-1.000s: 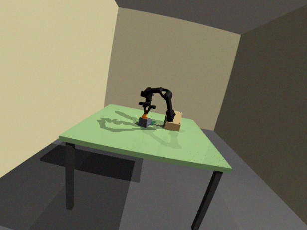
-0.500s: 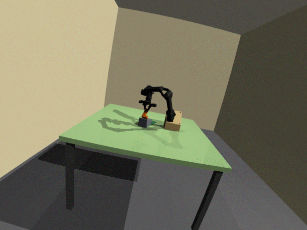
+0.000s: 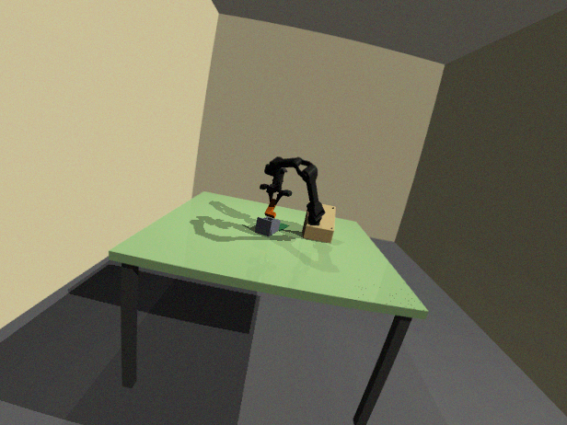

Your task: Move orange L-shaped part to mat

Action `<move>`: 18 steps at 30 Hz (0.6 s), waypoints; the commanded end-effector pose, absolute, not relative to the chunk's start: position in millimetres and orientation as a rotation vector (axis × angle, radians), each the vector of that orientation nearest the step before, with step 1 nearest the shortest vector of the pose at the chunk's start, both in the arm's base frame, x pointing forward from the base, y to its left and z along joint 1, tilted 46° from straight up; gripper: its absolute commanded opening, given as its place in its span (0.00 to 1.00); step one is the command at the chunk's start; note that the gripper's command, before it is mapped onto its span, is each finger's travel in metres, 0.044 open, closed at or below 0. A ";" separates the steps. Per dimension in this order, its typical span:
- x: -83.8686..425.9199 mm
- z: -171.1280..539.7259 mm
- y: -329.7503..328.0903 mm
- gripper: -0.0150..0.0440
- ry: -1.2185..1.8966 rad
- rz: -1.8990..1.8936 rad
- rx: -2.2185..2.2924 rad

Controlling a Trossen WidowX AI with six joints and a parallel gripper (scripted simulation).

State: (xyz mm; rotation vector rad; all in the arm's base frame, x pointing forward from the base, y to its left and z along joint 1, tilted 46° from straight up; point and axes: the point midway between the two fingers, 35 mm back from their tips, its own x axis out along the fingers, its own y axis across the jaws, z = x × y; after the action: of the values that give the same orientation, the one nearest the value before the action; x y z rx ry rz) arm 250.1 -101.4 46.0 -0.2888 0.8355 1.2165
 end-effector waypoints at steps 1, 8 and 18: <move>239.2 30.6 -112.2 0.25 0.839 1.223 -0.288; 221.7 7.0 -133.3 0.25 0.840 1.222 -0.289; 194.7 -26.2 -163.2 0.25 0.843 1.221 -0.291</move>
State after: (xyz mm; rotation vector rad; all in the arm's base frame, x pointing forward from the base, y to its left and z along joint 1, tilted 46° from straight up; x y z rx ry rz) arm 203.3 -154.3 -15.1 -0.2868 0.8410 1.2168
